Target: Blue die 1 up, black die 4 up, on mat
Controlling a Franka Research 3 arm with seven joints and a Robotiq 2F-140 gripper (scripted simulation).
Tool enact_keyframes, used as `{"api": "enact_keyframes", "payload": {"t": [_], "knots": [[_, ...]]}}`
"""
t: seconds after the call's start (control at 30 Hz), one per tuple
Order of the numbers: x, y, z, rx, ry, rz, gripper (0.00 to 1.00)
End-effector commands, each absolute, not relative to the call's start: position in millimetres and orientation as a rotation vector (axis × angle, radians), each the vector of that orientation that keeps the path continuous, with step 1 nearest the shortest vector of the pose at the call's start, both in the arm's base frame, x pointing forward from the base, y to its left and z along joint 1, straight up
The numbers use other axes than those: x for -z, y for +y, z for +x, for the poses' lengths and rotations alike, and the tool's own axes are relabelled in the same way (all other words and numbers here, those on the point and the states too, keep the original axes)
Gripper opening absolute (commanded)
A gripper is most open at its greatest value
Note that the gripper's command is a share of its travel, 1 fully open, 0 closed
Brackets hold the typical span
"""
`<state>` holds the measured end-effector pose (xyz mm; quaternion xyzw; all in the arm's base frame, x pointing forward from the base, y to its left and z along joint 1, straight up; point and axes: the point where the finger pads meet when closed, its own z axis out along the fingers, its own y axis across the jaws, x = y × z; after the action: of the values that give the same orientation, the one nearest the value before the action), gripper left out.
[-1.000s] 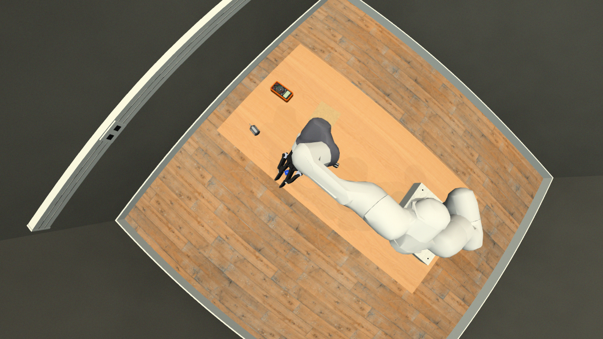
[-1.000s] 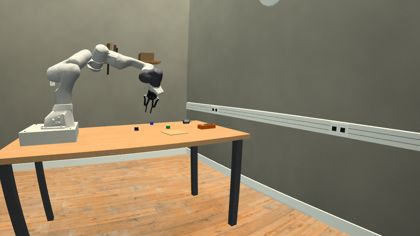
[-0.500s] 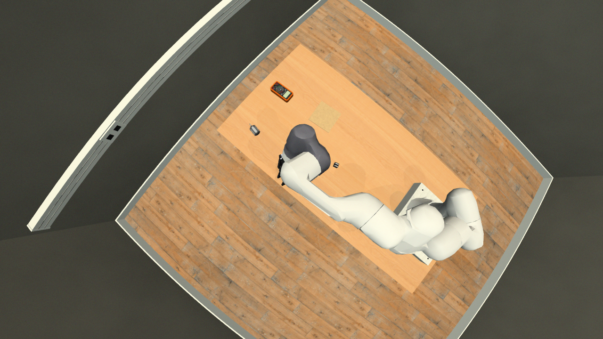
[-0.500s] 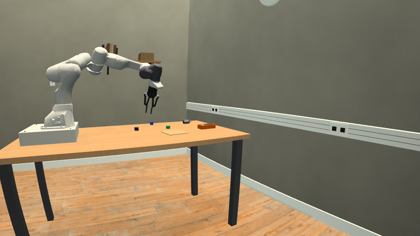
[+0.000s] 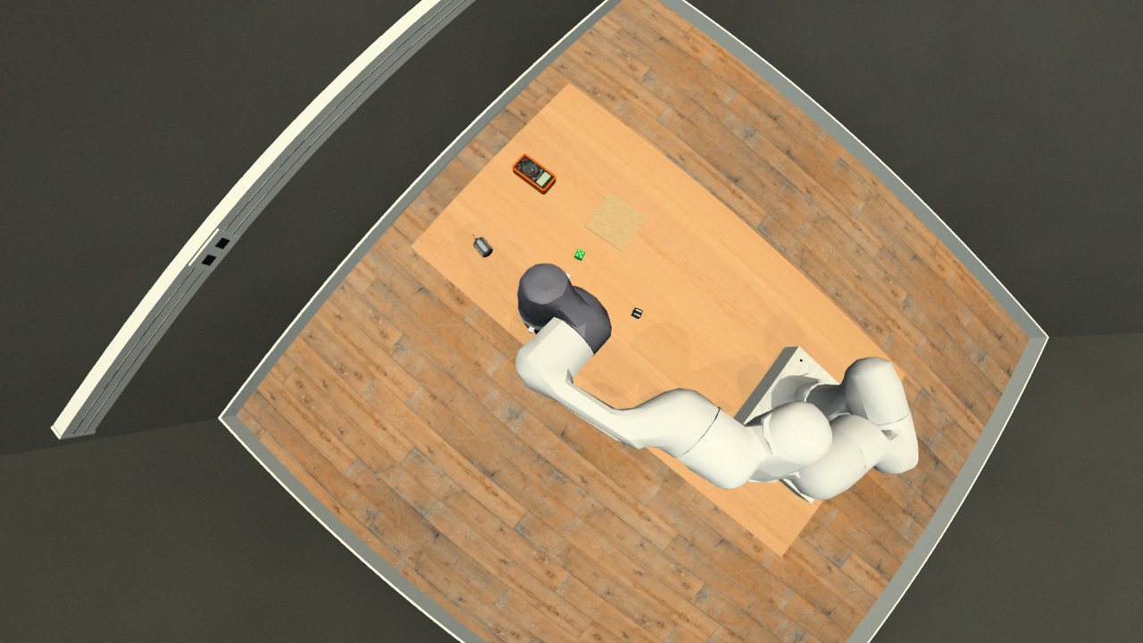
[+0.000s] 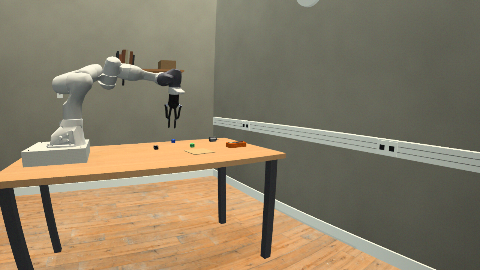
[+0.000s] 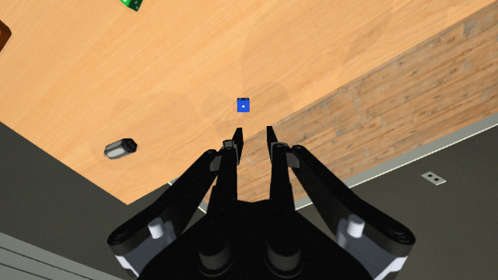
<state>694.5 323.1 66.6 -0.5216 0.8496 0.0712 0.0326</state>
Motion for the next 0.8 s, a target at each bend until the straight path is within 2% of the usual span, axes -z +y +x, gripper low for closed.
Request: {"api": "enact_keyframes", "payload": {"t": [0.0, 0.17, 0.2, 0.6, 0.77], "knots": [[-73.0, 314.2, 696.8, -0.091, 2.779, -1.445, 0.32], [-79.8, 310.7, 700.9, -0.001, 2.800, -1.418, 0.32], [-79.8, 310.7, 700.9, -0.001, 2.800, -1.418, 1.00], [-79.4, 310.5, 700.9, -0.001, 2.791, -1.436, 1.00], [-73.0, 307.3, 700.3, 0.000, 2.614, -1.744, 1.00]]}}
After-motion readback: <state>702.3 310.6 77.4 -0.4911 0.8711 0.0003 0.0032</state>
